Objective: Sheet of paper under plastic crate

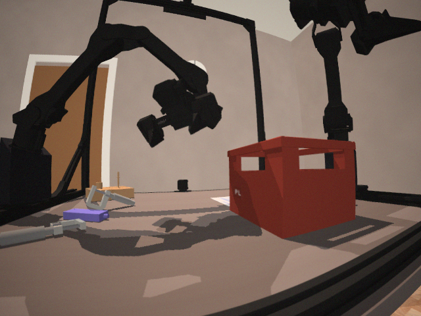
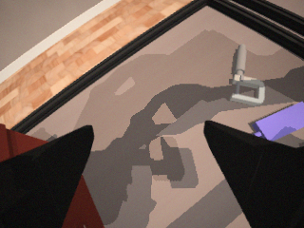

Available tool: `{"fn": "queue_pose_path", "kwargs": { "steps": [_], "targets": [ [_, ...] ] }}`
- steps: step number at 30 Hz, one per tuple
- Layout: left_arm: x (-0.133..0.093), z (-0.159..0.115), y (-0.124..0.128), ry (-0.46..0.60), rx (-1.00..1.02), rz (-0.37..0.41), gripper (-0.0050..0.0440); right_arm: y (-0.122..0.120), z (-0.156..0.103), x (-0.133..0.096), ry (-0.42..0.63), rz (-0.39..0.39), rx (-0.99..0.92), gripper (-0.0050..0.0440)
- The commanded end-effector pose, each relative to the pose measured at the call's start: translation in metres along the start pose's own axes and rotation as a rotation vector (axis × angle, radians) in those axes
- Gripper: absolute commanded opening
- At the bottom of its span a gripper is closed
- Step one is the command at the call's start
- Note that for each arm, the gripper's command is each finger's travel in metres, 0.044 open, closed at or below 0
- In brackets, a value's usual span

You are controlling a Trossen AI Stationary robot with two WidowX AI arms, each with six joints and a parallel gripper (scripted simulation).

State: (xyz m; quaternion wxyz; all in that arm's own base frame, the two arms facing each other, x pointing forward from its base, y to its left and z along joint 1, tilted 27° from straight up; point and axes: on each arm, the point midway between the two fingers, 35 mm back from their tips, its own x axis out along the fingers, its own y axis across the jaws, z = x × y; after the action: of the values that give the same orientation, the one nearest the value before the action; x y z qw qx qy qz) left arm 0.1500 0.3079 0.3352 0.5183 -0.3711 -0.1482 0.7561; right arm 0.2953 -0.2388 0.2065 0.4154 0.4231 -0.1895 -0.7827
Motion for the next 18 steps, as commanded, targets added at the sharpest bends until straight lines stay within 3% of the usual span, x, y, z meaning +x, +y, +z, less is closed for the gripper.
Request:
{"fn": "queue_pose_path", "kwargs": {
  "steps": [1, 17, 18],
  "targets": [
    [0.0, 0.0, 0.0, 0.0, 0.0, 0.0, 0.04, 0.0, 0.0, 0.0, 0.0, 0.0, 0.0, 0.04],
    [0.0, 0.0, 0.0, 0.0, 0.0, 0.0, 0.04, 0.0, 0.0, 0.0, 0.0, 0.0, 0.0, 0.04],
    [0.0, 0.0002, -0.0001, 0.0, -0.002, -0.001, 0.0376, 0.0, 0.0, 0.0003, 0.0, -0.001, 0.0, 0.0376]
  ]
}}
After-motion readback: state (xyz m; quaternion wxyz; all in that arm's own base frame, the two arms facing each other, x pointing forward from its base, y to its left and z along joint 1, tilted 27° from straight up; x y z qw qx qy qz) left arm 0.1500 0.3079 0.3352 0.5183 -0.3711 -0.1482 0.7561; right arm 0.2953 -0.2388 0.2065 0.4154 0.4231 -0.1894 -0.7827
